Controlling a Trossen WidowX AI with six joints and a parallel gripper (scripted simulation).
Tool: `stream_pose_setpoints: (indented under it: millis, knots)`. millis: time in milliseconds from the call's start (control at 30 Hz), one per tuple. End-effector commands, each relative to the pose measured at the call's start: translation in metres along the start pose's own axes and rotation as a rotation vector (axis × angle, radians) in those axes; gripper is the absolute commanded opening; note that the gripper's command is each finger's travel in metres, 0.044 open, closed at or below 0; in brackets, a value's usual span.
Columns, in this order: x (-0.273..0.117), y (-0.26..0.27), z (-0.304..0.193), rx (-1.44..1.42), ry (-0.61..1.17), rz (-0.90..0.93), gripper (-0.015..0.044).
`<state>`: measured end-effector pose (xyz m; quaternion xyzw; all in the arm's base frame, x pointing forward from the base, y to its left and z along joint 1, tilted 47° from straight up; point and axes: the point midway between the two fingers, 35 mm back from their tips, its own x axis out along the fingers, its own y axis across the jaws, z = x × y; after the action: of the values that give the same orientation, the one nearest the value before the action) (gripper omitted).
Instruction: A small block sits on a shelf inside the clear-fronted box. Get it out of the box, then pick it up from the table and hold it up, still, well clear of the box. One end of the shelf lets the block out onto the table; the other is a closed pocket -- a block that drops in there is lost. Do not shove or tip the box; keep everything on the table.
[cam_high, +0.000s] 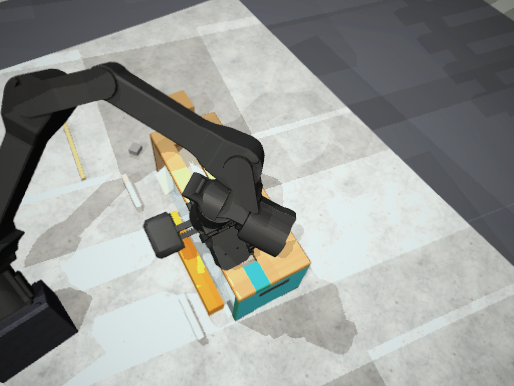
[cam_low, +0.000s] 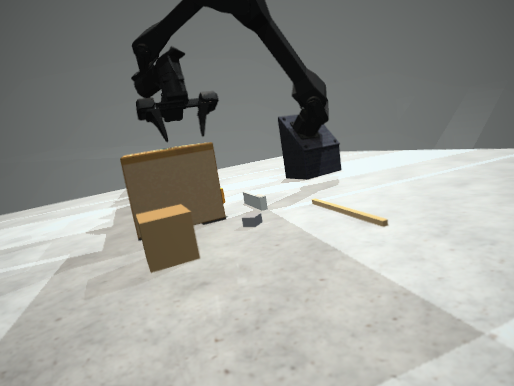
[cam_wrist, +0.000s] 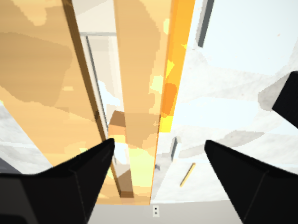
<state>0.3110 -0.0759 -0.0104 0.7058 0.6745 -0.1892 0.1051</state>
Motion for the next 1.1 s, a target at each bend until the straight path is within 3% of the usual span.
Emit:
stream_pose_setpoints:
  millis: [0,1067]
  knots:
    - [0.007,0.000,0.003,0.004,0.003,0.003,0.0400]
    - [0.056,-0.001,0.019,0.001,-0.002,-0.004,0.0400]
